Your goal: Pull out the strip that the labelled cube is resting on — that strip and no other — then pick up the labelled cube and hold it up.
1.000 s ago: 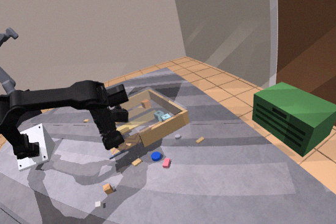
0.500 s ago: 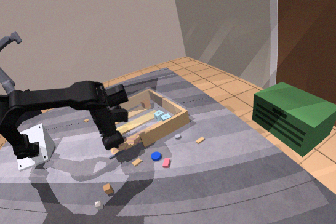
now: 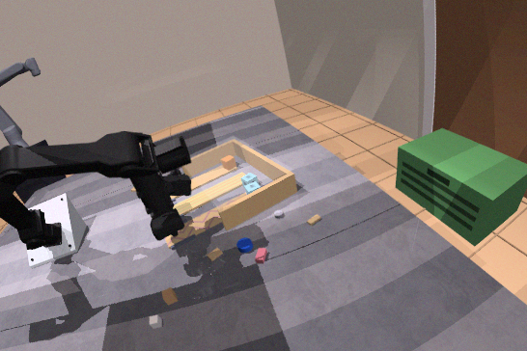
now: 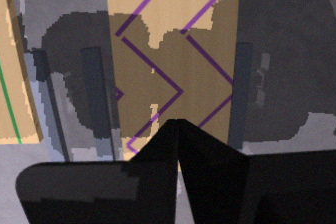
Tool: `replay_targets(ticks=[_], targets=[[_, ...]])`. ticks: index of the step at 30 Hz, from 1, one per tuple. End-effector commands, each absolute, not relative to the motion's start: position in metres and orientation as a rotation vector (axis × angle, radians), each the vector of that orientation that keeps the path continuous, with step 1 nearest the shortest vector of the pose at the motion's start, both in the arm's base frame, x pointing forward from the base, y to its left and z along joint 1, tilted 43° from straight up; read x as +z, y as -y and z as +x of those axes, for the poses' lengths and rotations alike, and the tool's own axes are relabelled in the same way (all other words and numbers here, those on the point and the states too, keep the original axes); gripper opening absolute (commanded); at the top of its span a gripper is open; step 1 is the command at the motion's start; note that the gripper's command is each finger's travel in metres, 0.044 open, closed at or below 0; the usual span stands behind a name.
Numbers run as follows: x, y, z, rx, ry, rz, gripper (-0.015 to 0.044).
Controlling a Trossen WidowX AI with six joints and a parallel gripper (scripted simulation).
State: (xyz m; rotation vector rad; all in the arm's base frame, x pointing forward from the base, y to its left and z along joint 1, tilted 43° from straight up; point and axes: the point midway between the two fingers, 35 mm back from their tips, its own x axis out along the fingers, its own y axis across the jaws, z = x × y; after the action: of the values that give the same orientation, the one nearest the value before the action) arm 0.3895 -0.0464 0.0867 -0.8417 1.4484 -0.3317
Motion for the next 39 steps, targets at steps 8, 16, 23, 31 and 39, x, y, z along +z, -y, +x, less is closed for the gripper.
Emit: replay_targets(ticks=[8,16,23,31,39], targets=[[0.086,0.057,0.37,-0.337,-1.467,-0.842,0.0],[0.087,0.061,0.358,-0.337,-1.468,-0.842,0.0],[0.088,0.064,0.348,-0.337,-1.468,-0.842,0.0],[0.089,0.067,0.336,-0.337,-1.469,-0.843,0.0],[0.091,0.071,0.325,-0.337,-1.47,-0.843,0.0]])
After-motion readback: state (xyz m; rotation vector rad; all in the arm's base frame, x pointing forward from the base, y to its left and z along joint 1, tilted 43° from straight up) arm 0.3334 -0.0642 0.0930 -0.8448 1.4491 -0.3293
